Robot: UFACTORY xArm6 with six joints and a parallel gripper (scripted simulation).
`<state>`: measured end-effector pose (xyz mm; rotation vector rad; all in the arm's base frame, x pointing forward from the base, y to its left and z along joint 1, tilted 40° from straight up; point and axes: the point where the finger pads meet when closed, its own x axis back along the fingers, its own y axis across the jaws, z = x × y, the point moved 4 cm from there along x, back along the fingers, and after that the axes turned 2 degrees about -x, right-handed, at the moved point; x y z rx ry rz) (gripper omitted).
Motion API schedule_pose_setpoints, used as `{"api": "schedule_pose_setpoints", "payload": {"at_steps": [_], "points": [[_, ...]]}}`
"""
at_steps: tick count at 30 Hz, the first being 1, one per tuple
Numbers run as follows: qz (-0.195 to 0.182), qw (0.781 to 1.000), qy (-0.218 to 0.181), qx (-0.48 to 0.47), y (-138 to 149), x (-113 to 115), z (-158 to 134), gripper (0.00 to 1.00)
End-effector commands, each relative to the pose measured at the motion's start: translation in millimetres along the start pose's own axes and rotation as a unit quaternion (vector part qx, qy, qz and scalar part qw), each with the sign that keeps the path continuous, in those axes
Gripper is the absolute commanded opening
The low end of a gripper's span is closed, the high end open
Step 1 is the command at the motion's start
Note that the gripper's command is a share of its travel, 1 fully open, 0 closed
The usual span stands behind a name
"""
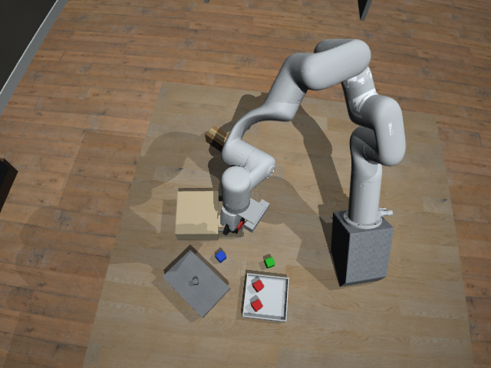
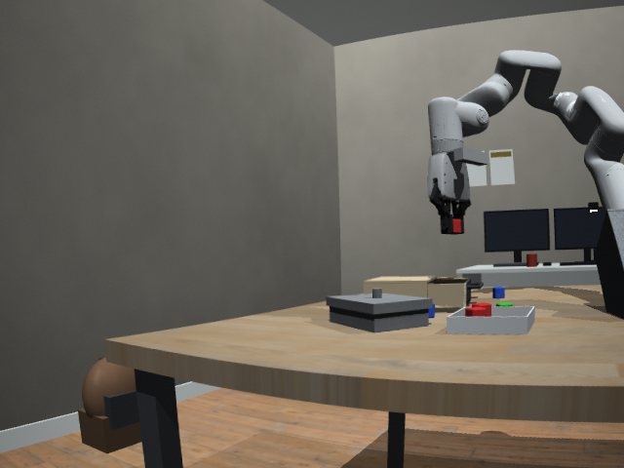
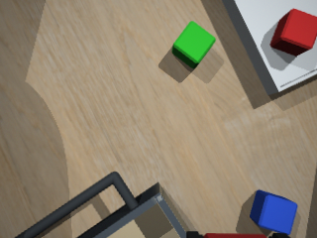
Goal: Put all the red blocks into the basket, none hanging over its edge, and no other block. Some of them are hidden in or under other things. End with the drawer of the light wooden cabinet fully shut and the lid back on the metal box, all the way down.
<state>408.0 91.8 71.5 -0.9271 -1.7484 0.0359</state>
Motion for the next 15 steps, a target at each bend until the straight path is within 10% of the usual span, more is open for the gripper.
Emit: {"api": "schedule_pose_setpoints", "payload": {"at_steps": [1, 15], "points": [[0.001, 0.996, -0.012, -0.094, 19.2, 1.7, 17.6, 0.00], [-0.002, 0.894, 0.000, -0.448, 89.5, -3.3, 134.2, 0.00]]}}
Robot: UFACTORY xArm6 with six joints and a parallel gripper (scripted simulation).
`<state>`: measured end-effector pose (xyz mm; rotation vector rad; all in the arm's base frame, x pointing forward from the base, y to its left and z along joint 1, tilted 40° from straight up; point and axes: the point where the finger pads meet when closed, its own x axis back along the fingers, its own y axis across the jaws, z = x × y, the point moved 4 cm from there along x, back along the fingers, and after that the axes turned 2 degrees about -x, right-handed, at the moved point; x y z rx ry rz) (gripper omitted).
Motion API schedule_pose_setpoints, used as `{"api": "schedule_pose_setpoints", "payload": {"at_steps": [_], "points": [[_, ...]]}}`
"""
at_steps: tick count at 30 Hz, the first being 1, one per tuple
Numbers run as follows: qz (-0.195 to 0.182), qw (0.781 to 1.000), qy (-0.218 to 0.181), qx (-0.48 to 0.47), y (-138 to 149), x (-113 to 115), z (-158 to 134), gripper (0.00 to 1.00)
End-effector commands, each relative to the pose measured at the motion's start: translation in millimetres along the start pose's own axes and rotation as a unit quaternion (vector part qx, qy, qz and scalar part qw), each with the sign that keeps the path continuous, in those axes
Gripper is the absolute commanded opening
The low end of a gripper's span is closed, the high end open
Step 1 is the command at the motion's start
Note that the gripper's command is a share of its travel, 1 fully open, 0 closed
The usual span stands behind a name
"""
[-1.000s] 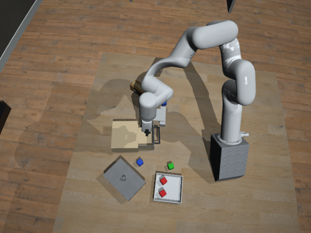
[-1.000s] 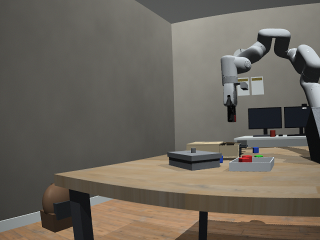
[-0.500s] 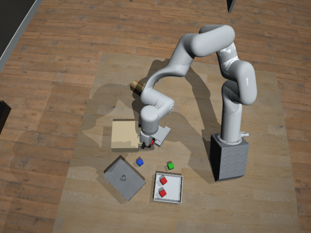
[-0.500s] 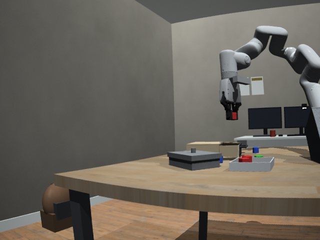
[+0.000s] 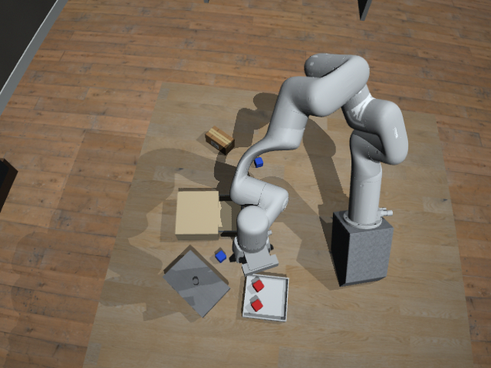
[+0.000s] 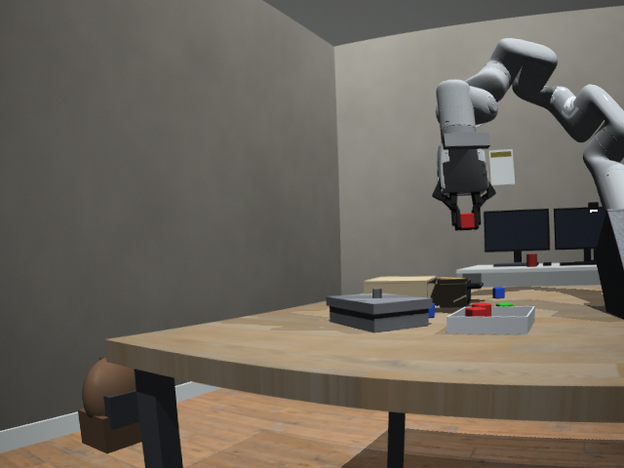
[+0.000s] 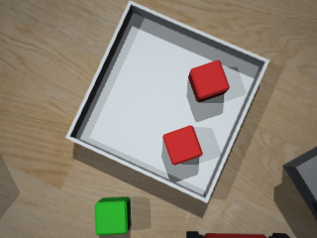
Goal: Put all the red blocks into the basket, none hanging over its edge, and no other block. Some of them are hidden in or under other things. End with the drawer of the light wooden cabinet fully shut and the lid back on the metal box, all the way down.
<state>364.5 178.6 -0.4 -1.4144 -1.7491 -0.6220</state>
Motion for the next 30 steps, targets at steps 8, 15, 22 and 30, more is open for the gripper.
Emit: {"api": "schedule_pose_setpoints", "payload": {"at_steps": [8, 15, 22, 30], "points": [[-0.012, 0.956, -0.016, -0.292, -23.8, -10.5, 85.8, 0.00], [-0.019, 0.890, -0.023, -0.456, -41.8, -19.1, 121.3, 0.00], [-0.029, 0.837, -0.029, -0.545, -49.8, -23.1, 134.9, 0.00], [-0.031, 0.824, -0.029, -0.565, -53.2, -24.8, 140.4, 0.00]]}}
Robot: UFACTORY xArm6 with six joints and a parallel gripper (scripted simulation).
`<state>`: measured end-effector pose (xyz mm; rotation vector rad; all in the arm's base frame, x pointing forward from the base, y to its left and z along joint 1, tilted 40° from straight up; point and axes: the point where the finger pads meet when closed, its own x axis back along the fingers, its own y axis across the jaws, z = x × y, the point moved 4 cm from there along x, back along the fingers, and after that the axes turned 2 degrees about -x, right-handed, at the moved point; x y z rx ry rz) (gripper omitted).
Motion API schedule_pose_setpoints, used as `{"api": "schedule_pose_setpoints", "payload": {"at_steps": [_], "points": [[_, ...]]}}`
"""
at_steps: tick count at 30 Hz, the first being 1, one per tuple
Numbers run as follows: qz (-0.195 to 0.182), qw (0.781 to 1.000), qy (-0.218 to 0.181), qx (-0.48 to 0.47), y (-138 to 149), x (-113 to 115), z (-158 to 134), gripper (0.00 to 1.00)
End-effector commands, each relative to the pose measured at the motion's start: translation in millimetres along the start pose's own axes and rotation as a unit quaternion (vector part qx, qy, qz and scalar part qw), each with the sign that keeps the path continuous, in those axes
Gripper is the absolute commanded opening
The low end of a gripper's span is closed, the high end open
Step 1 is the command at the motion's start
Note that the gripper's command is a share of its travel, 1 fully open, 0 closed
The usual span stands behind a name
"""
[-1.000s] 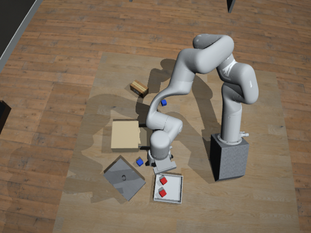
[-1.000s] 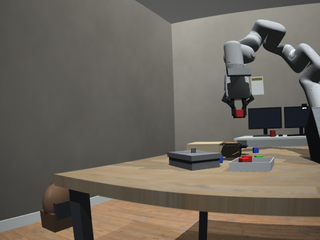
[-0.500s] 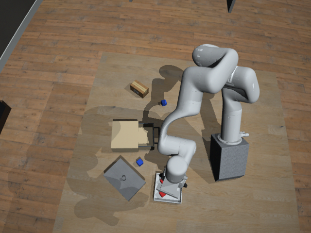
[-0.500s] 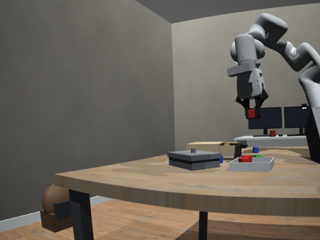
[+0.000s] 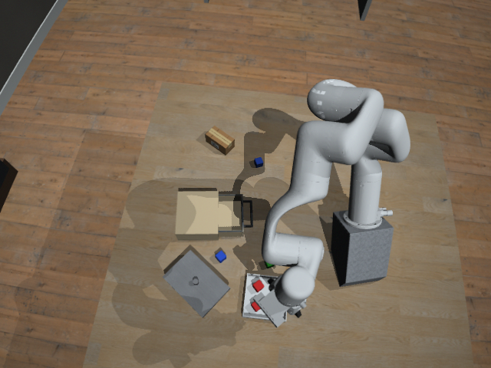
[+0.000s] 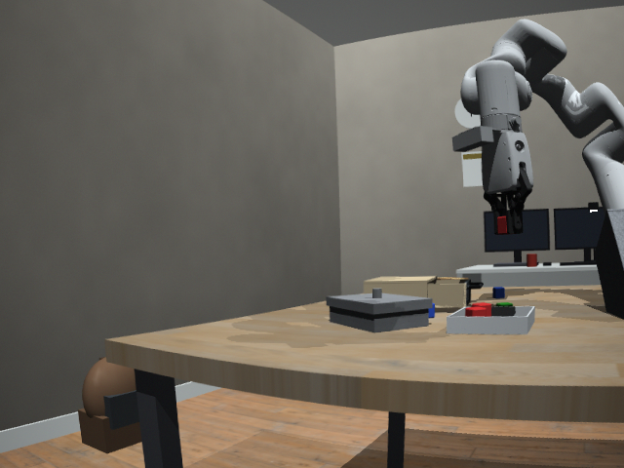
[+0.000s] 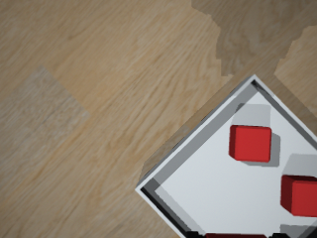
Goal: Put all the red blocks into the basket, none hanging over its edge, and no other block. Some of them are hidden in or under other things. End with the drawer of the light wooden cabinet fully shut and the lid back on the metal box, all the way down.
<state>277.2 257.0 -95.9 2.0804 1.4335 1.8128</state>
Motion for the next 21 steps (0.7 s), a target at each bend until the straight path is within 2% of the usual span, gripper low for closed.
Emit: {"api": "schedule_pose_setpoints", "payload": {"at_steps": [1, 21], "points": [[0.000, 1.000, 0.002, -0.005, -1.0, 1.7, 1.3, 0.00], [0.000, 1.000, 0.002, -0.005, -1.0, -2.7, 1.4, 0.00]]}}
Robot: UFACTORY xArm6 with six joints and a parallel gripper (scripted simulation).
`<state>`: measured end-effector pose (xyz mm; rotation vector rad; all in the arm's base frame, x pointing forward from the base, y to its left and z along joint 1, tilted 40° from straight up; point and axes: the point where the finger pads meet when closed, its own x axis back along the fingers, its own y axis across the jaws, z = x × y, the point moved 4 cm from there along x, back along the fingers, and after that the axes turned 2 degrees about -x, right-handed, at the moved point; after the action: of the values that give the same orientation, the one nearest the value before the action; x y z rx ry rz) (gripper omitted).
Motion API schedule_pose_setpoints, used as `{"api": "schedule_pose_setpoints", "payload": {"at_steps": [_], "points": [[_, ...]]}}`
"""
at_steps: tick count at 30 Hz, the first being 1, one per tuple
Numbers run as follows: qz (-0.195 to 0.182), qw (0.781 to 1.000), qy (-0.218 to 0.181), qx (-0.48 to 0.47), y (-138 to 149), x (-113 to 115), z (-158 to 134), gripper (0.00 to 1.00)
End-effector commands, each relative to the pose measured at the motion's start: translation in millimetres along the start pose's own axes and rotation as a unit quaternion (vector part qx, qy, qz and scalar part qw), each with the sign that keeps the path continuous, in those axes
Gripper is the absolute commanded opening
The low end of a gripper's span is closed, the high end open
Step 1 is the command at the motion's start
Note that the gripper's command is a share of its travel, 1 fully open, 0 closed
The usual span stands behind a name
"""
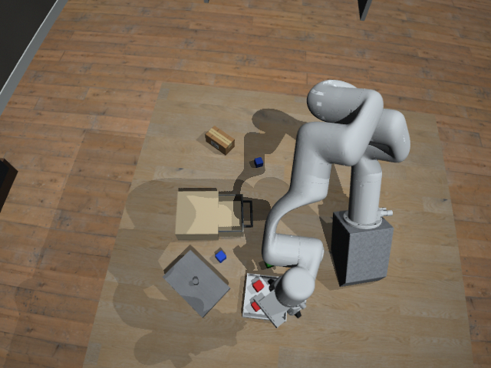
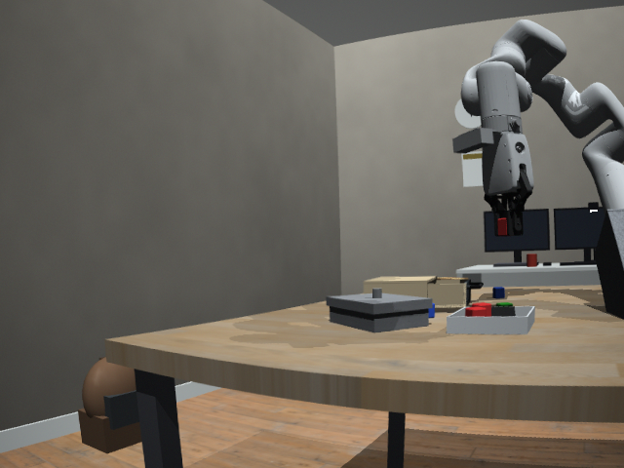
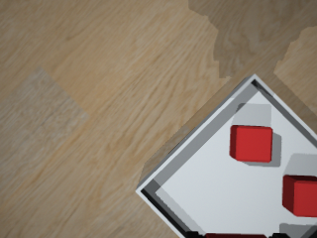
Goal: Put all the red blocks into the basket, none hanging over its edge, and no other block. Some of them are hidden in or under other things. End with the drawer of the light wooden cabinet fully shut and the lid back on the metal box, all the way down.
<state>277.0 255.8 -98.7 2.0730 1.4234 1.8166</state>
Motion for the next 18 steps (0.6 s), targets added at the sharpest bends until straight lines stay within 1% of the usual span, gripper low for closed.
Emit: {"api": "schedule_pose_setpoints", "payload": {"at_steps": [1, 18], "points": [[0.001, 1.000, 0.002, -0.001, -0.1, 0.2, 1.3, 0.00], [0.001, 1.000, 0.002, -0.001, -0.2, -18.4, 1.4, 0.00]]}}
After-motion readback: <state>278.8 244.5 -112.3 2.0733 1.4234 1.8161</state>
